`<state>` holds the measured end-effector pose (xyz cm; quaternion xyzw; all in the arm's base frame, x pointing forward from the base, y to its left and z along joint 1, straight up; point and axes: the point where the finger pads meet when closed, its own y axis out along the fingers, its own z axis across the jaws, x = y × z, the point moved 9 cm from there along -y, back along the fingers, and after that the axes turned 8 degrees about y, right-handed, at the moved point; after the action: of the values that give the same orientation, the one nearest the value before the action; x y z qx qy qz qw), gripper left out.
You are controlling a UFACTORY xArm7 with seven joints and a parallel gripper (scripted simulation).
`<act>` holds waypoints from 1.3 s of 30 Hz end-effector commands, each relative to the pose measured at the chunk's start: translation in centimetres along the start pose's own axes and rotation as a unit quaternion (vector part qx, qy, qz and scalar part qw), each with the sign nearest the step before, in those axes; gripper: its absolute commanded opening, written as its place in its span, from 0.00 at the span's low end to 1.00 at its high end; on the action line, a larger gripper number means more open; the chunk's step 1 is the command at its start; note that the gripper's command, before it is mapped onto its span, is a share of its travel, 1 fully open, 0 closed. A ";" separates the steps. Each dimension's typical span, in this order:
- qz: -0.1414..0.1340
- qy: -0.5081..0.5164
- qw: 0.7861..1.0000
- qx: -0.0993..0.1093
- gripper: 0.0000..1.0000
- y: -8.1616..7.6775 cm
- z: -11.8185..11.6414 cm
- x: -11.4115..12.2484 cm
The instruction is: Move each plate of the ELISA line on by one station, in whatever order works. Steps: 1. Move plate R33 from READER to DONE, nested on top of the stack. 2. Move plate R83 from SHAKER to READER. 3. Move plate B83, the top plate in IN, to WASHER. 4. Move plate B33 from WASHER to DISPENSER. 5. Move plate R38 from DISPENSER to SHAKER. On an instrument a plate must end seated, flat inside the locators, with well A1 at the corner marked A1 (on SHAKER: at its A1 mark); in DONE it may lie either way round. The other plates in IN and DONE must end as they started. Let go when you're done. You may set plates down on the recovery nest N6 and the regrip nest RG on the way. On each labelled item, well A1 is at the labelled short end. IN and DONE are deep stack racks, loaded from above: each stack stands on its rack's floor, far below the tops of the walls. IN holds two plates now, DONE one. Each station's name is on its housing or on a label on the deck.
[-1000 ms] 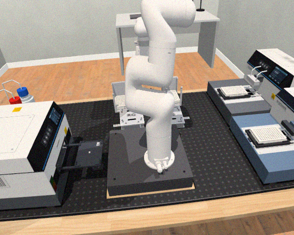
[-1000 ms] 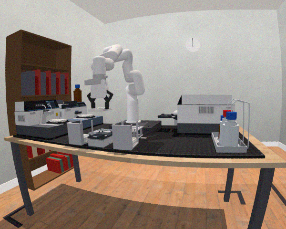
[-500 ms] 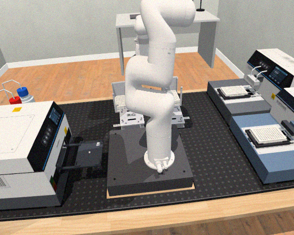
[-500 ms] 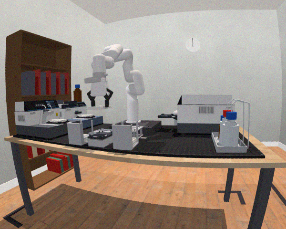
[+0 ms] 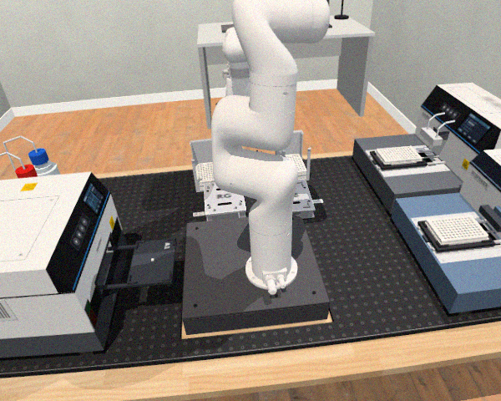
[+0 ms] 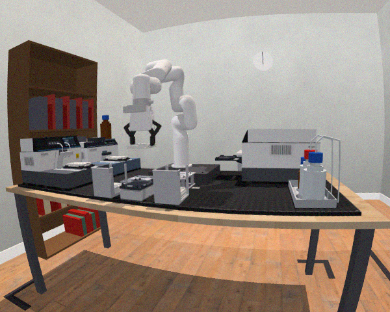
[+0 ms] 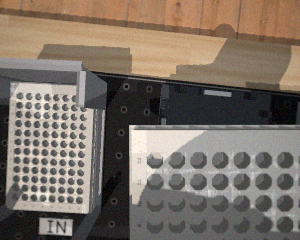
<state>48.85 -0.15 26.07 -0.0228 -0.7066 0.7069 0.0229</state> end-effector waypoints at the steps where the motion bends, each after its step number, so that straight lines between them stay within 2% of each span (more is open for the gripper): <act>1: 0.003 -0.026 1.000 -0.001 0.00 -0.2 -0.8 1.2; 17: 0.003 -0.107 0.994 -0.001 0.00 -0.2 -3.3 4.9; 25: 0.003 -0.142 0.990 0.000 0.00 -0.2 -3.6 5.3; 39: 0.003 -0.222 0.975 0.000 0.00 -0.2 -5.9 8.7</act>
<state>41.02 5.90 26.05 0.1206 -0.6964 0.6971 -0.1207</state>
